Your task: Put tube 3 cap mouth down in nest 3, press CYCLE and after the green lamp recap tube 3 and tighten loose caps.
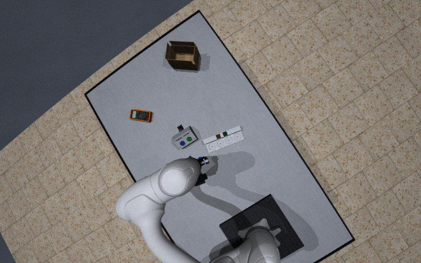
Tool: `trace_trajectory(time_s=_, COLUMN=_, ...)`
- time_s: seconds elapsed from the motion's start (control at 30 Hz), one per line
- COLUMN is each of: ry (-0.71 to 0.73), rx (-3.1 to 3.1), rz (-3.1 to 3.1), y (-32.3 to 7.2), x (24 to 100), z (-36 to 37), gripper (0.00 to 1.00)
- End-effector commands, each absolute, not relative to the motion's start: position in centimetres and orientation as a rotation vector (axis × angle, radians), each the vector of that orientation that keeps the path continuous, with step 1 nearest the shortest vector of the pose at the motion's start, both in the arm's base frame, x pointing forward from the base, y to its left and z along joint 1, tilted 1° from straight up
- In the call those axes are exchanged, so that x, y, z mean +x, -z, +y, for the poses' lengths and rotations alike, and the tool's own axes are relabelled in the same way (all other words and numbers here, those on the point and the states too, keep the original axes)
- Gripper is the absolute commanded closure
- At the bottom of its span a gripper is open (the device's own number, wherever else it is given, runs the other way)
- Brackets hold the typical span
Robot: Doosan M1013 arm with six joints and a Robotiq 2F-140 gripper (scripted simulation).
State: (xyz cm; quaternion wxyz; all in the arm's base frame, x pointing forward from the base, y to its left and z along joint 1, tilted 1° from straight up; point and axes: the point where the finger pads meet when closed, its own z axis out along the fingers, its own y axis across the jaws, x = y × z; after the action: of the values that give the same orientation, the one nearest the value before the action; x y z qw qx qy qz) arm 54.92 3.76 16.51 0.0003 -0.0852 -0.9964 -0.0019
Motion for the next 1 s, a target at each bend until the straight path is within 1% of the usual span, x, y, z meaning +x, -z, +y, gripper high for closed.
trace_trajectory(time_s=0.0, ry=0.026, rx=-0.248, rz=-3.127, y=-16.6, x=55.2, z=1.7, gripper=0.7)
trace_trajectory(time_s=0.47, ry=0.024, rx=-0.247, rz=-3.127, y=-16.5, x=56.2, z=-10.0, gripper=0.7)
trace_trajectory(time_s=0.53, ry=0.024, rx=-0.247, rz=-3.127, y=-16.5, x=56.2, z=-10.0, gripper=0.7)
trace_trajectory(time_s=0.67, ry=0.023, rx=-0.246, rz=-3.128, y=-16.4, x=56.4, z=-13.4, gripper=0.7)
trace_trajectory(time_s=0.97, ry=0.02, rx=-0.248, rz=-3.13, y=-16.4, x=56.4, z=-13.4, gripper=0.7)
